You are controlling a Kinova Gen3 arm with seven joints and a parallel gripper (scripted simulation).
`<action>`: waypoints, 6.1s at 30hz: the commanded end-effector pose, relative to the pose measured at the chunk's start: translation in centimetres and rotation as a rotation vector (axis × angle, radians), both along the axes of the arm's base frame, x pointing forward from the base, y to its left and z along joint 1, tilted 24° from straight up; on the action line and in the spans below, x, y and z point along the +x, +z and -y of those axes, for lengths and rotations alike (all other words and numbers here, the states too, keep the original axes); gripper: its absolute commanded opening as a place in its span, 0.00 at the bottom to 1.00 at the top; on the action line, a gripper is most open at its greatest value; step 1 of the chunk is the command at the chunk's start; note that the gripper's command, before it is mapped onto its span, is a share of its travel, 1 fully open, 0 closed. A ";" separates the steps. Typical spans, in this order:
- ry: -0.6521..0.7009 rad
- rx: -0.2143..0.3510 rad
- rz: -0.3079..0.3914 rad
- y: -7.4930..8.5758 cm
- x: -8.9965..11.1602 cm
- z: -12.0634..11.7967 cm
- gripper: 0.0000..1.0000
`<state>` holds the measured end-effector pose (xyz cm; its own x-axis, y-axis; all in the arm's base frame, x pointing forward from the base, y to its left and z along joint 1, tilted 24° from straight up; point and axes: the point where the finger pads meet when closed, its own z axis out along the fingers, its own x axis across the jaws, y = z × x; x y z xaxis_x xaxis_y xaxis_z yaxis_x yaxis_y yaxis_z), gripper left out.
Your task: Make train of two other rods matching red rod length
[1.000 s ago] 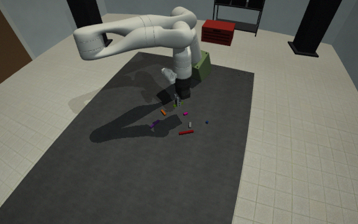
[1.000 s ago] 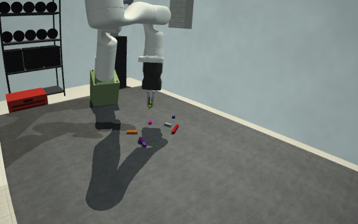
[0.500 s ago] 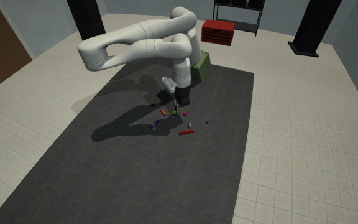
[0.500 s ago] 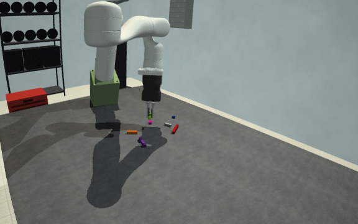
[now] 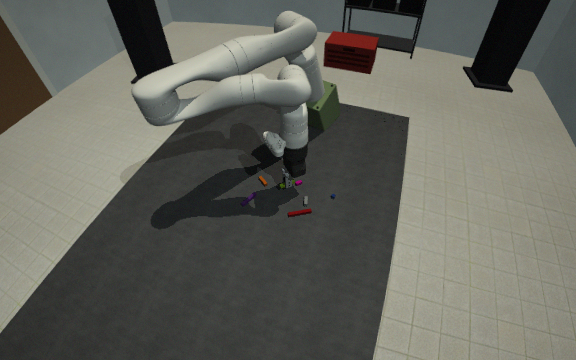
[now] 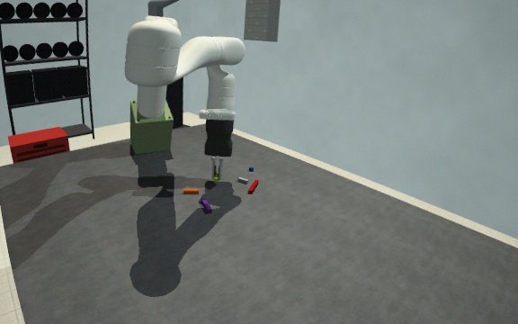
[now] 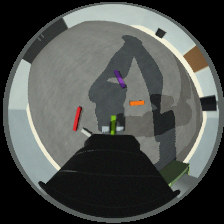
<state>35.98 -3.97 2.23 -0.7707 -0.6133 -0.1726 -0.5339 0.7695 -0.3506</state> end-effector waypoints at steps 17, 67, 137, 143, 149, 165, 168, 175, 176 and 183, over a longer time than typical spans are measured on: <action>0.008 0.006 0.013 -0.8 -0.1 -0.1 0.24; 0.008 0.006 0.013 -1.9 0.3 0.1 0.24; 0.008 0.006 0.013 -1.1 0.0 0.0 0.54; 0.008 0.006 0.013 0.6 -0.6 -0.3 0.54; -0.006 0.001 0.014 1.8 -1.1 -0.5 0.54; -0.009 -0.017 0.017 5.8 -2.7 -1.3 0.54; -0.009 -0.017 0.018 6.2 -2.8 -1.4 0.54; -0.008 -0.017 0.018 6.4 -2.9 -1.4 1.00; -0.008 -0.017 0.018 6.4 -2.9 -1.4 1.00; -0.008 -0.017 0.018 6.4 -2.9 -1.4 1.00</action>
<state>33.11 -2.57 8.63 -0.7836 -0.6025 -0.1515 -0.5235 0.7716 -0.3613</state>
